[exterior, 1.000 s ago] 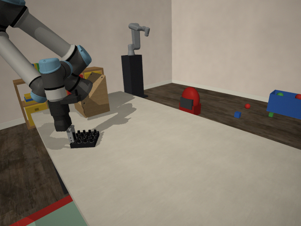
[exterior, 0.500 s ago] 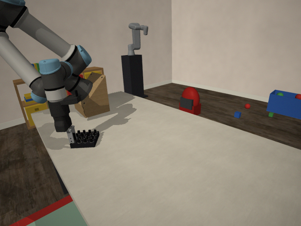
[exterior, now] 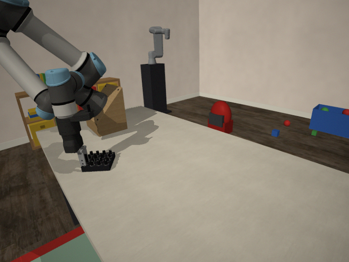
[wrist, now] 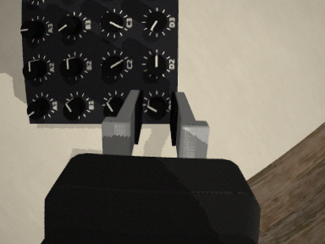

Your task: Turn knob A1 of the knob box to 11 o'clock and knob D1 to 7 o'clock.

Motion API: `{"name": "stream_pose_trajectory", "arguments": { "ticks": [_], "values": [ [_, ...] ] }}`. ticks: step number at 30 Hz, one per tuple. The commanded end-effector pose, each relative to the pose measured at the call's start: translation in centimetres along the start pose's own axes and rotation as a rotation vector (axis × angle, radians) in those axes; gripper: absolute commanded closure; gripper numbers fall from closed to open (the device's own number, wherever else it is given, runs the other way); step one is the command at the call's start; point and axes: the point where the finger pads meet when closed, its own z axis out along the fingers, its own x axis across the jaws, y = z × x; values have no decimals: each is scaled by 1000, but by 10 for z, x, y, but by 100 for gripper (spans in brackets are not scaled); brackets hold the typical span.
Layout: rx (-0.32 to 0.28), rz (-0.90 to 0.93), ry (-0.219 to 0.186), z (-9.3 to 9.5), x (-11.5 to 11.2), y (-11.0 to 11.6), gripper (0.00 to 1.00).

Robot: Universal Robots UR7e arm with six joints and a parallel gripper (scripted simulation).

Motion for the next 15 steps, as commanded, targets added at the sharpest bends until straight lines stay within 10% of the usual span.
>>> {"name": "stream_pose_trajectory", "arguments": {
  "ticks": [1, 11, 12, 15],
  "values": [
    [0, 0, 1, 0, 0, 0, 54],
    [0, 0, 1, 0, 0, 0, 54],
    [0, 0, 1, 0, 0, 0, 70],
    [0, 0, 1, 0, 0, 0, 70]
  ]
}}
